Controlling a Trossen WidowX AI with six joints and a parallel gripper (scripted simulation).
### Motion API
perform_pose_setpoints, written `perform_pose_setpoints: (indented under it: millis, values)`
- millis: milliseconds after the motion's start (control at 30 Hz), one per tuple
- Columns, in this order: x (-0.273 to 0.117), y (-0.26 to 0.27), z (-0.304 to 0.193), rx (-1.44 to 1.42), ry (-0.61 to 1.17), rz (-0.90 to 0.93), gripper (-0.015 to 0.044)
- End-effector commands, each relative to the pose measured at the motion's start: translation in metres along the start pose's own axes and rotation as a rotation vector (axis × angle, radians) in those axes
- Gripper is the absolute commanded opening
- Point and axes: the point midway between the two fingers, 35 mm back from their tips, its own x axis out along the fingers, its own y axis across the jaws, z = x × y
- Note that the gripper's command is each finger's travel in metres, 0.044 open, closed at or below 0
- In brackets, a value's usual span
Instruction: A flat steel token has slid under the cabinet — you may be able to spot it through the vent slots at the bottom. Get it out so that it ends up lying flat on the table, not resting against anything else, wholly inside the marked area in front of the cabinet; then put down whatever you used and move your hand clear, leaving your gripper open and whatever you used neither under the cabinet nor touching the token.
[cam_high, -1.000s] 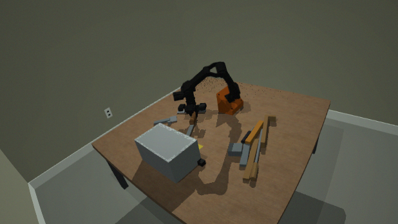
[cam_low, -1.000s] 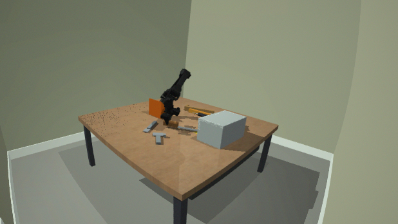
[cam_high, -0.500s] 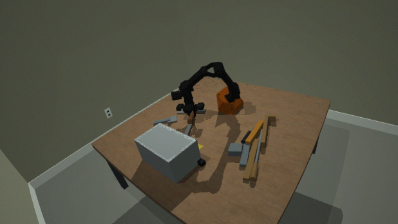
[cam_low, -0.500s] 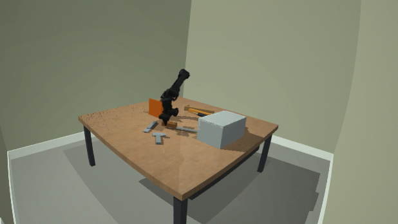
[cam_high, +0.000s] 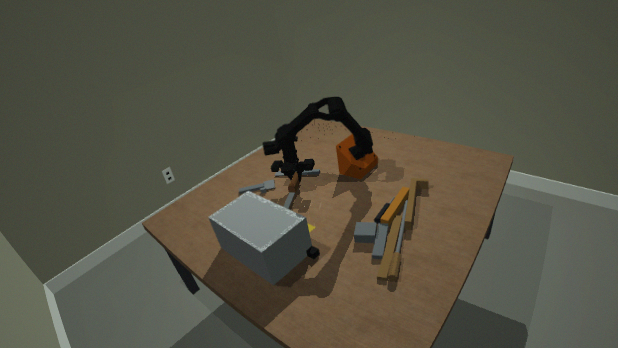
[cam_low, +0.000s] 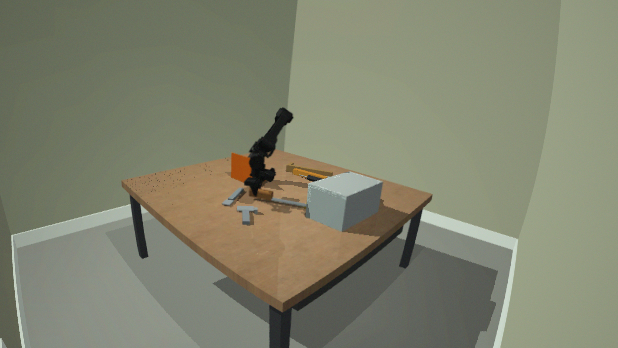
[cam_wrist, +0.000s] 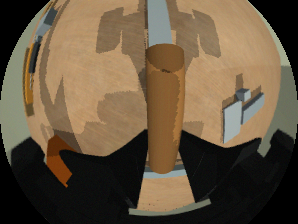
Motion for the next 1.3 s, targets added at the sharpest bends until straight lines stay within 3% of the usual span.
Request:
perform_pose_setpoints:
  millis: [0, 1167, 1267]
  values:
    - [-0.006, -0.007, 0.001, -0.006, -0.015, -0.017, 0.0]
    - [0.002, -0.031, -0.005, -0.007, -0.015, -0.018, 0.0]
    - [0.004, -0.029, -0.007, -0.01, 0.0, -0.01, 0.0079]
